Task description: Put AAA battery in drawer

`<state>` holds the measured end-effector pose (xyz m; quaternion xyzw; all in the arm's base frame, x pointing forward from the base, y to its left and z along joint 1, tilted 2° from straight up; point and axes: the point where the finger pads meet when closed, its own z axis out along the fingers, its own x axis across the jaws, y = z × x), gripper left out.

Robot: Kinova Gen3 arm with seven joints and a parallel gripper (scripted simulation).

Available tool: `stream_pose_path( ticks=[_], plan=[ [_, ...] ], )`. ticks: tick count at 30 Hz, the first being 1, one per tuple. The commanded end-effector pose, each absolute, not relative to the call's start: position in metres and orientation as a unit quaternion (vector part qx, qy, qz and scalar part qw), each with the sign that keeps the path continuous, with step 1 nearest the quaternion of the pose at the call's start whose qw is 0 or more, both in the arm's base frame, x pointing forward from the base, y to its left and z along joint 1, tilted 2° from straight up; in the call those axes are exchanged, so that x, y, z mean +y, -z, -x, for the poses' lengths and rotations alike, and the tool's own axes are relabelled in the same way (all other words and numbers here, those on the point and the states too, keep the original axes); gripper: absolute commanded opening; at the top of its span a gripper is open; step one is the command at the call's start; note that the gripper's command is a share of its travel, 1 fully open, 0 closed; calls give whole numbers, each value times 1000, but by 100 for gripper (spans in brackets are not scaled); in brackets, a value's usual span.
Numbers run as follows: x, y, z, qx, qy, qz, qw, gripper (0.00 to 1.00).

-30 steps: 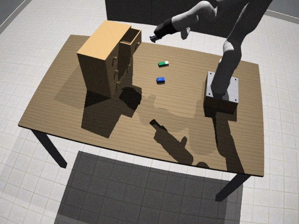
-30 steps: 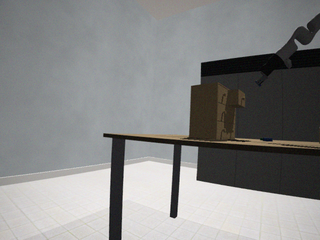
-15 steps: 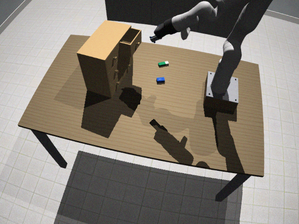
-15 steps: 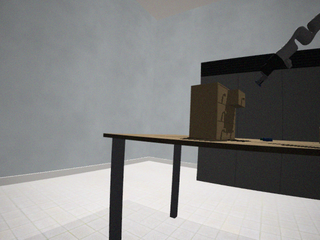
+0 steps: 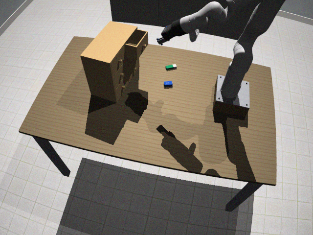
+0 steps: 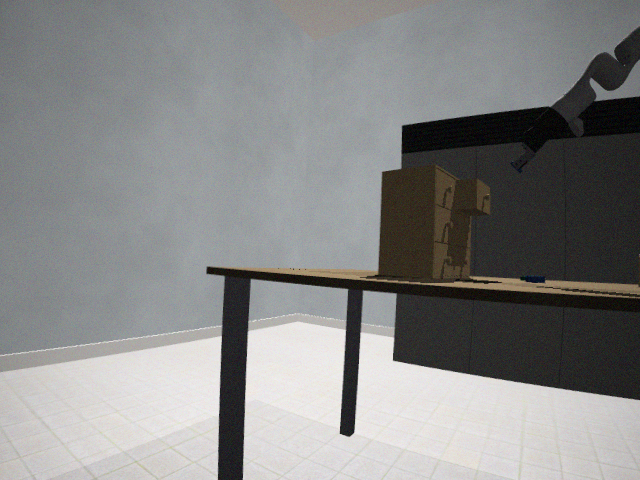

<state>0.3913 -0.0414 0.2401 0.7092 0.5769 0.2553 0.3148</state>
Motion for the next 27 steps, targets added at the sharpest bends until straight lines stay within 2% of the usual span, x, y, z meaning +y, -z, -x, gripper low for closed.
stream_pose_path(
  ticks=[1,27],
  plan=[
    [-41,-241,-391,577,-256,-707,318,24],
    [-42,-239,-397,578,-255,-708,315,24]
  ],
)
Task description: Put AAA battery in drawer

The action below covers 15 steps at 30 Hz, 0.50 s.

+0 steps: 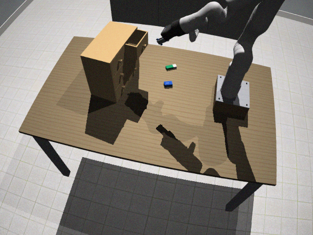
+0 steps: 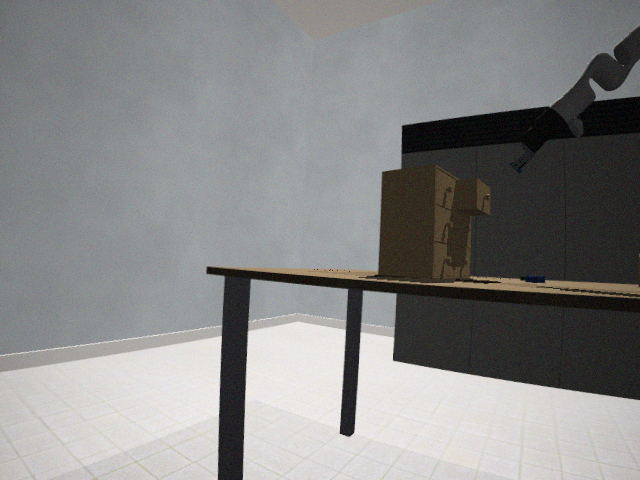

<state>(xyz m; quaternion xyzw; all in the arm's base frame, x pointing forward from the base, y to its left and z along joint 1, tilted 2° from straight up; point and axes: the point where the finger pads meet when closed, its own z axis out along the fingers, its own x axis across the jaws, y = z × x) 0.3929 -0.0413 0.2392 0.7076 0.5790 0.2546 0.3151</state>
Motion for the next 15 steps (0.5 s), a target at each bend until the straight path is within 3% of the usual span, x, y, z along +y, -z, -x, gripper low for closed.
stream_pose_path(
  ticks=[1,15],
  plan=[
    [-43,-239,-398,578,-255,-708,315,24],
    [-49,-238,-429,577,-255,-708,316,24]
  ],
)
